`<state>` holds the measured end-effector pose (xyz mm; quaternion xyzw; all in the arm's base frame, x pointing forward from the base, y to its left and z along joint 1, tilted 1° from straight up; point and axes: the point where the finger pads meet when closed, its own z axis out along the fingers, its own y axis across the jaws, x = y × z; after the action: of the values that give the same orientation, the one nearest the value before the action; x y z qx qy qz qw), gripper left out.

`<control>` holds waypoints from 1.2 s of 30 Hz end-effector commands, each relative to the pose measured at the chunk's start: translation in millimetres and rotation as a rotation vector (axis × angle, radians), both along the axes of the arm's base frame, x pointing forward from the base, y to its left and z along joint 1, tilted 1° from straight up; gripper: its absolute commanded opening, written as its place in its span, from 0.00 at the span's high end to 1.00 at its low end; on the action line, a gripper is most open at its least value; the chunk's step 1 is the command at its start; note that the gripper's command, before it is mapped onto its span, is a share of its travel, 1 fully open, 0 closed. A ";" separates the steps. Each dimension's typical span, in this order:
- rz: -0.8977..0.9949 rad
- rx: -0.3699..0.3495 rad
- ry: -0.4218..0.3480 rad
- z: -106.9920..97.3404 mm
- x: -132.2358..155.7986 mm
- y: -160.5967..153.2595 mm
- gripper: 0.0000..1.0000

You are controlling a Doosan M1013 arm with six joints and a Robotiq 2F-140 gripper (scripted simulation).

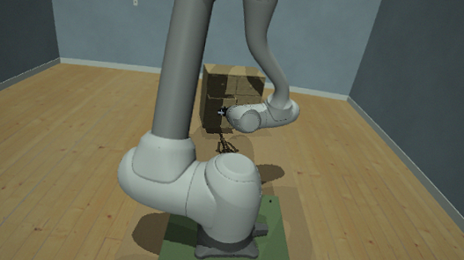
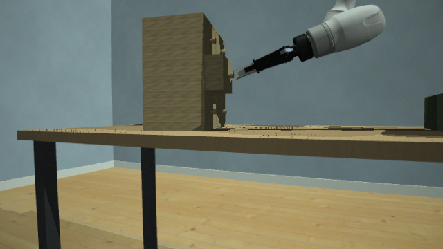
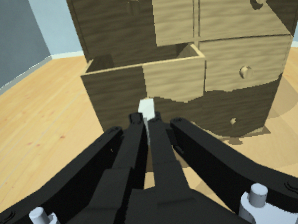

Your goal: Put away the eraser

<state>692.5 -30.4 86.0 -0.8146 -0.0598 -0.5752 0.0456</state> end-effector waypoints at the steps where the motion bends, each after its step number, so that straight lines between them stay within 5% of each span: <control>1: 0.000 0.000 0.000 0.1 5.9 0.8 1.00; 36: 0.000 0.000 0.000 0.5 48.1 7.2 1.00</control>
<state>739.5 -23.3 86.3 -0.8146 -0.0598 -0.5752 0.0456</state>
